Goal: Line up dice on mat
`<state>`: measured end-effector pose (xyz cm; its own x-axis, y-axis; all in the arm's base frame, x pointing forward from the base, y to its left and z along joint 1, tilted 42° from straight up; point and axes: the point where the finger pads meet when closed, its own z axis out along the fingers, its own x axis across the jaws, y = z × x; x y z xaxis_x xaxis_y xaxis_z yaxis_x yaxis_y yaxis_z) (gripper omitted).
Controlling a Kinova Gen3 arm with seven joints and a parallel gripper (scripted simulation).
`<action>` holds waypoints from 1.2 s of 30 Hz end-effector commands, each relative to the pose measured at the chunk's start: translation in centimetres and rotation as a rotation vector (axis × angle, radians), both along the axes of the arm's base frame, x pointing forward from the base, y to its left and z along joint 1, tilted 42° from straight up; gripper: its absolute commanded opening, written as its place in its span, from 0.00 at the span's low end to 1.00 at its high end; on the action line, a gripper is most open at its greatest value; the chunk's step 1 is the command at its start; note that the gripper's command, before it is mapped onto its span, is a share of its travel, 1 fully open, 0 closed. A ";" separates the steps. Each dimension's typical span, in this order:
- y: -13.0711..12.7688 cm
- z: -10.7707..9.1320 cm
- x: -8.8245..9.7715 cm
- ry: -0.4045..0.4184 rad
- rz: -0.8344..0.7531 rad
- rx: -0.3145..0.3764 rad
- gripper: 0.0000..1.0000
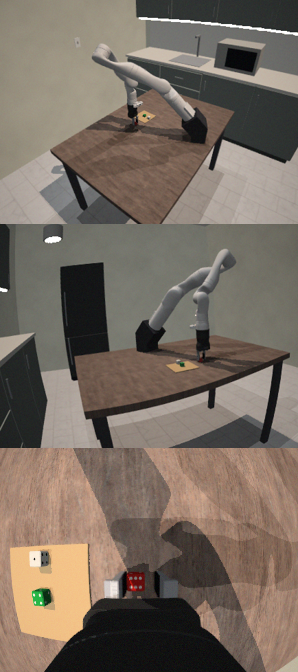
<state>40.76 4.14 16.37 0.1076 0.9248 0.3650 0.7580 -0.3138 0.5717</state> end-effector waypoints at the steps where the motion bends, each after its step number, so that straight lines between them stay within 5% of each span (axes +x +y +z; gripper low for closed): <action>1: -0.2 -0.5 0.5 0.000 -0.003 -0.008 0.70; 36: -0.2 -0.7 0.7 0.001 -0.003 -0.007 0.70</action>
<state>41.05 4.08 15.38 0.1129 0.9275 0.3565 0.7639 -0.3105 0.5657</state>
